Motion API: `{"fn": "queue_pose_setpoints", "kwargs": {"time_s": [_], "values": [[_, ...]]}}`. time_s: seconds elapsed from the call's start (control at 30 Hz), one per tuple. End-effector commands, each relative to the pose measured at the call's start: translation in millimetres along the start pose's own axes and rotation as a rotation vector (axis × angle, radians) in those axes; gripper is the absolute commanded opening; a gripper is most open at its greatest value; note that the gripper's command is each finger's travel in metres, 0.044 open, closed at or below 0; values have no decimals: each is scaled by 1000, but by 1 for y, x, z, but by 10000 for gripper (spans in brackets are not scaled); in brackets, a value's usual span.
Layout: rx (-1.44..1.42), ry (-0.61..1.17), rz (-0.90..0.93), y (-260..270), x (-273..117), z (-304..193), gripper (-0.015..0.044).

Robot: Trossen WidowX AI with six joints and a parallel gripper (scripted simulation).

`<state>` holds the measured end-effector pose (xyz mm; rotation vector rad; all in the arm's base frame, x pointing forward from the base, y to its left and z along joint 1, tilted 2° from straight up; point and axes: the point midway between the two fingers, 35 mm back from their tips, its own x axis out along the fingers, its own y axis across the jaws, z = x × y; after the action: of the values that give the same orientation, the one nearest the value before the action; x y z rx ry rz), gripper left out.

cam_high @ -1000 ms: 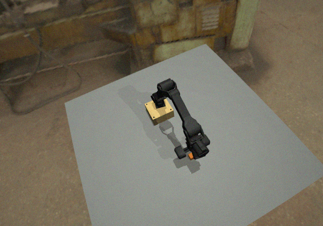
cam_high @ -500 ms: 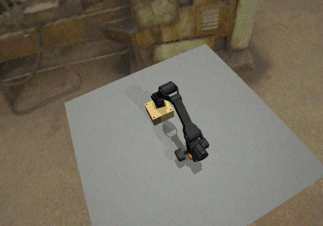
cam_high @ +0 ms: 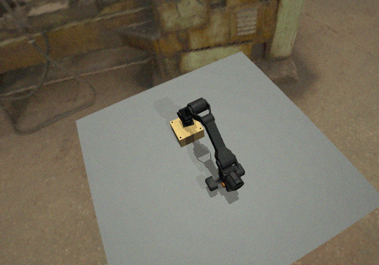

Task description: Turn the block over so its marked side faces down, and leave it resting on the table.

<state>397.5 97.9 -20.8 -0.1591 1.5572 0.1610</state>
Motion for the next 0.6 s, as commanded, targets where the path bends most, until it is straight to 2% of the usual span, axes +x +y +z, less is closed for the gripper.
{"fn": "queue_pose_setpoints", "kwargs": {"time_s": [0.0,0.4,0.57], "values": [[-1,3,5,1,5,-1,440],[-1,3,5,1,5,-1,125],[-1,3,5,1,5,-1,92]]}}
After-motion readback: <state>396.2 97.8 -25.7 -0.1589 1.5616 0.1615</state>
